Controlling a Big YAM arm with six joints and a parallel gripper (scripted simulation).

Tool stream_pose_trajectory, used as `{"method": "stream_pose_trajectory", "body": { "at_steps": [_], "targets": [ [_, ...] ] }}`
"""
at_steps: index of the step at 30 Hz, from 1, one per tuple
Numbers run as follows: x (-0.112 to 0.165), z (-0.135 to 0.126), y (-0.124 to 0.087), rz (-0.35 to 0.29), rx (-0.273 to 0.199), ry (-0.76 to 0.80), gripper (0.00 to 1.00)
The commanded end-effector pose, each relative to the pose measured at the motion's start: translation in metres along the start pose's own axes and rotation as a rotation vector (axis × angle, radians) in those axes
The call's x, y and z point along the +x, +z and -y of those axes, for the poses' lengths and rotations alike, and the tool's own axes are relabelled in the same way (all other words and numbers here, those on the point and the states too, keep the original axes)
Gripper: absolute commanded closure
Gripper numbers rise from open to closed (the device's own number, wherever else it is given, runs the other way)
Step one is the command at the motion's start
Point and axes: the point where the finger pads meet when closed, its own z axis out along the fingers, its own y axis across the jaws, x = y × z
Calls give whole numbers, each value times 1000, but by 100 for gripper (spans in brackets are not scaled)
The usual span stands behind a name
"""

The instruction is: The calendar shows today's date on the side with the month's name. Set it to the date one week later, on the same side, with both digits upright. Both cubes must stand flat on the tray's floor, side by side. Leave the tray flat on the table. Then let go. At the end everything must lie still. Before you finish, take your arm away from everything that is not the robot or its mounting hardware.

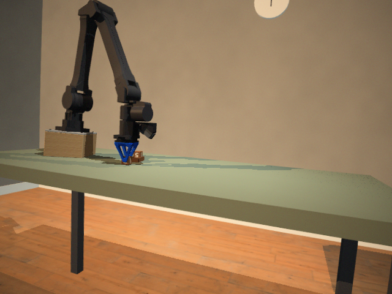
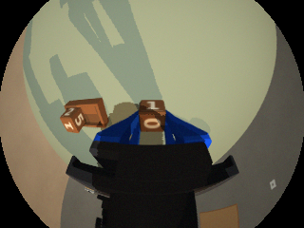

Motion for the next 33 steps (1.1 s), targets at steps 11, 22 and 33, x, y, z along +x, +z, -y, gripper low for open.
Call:
{"method": "stream_pose_trajectory", "body": {
  "at_steps": [11, 22, 33],
  "targets": [
    [-7, -1, 0, 13, 8, -5, 73],
    [-7, -1, 0, 13, 8, -5, 73],
    [-7, -1, 0, 13, 8, -5, 62]
  ]
}}
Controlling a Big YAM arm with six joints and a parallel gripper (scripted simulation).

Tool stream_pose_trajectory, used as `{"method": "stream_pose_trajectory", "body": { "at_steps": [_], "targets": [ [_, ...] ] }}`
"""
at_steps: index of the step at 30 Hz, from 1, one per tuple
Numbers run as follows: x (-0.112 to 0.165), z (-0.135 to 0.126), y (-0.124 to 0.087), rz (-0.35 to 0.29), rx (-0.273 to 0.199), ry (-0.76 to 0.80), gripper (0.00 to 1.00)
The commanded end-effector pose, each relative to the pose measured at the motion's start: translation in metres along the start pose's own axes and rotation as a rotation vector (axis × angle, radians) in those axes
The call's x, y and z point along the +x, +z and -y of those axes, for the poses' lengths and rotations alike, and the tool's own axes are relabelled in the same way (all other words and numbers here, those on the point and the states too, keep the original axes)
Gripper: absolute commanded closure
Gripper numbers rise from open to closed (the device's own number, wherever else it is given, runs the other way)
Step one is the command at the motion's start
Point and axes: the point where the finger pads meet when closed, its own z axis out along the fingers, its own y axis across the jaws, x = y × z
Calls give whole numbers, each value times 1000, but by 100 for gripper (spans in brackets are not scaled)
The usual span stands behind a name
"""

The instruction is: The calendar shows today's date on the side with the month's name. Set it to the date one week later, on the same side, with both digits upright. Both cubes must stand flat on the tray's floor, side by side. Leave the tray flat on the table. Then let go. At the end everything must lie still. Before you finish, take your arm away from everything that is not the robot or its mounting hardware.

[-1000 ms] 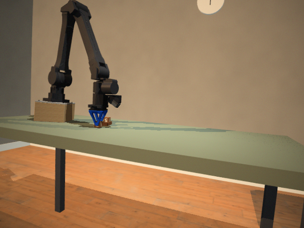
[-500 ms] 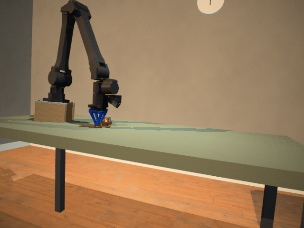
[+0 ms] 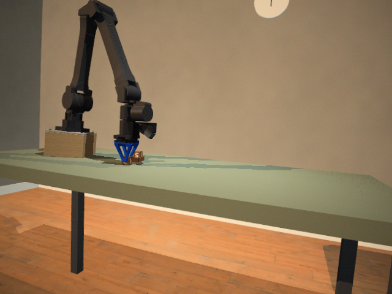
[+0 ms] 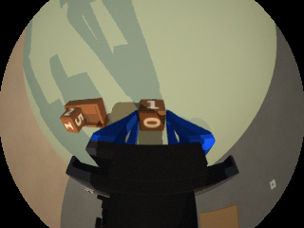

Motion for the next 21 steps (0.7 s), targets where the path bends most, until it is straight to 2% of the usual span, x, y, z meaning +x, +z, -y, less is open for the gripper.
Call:
{"method": "stream_pose_trajectory", "body": {
  "at_steps": [1, 5, 6, 17, 21],
  "targets": [
    [-7, -1, 0, 13, 8, -5, 62],
    [-7, -1, 0, 13, 8, -5, 58],
    [-7, -1, 0, 13, 8, -5, 54],
    [-7, -1, 0, 14, 8, -6, 54],
    [-11, 0, -13, 25, 14, -6, 54]
  ]
}}
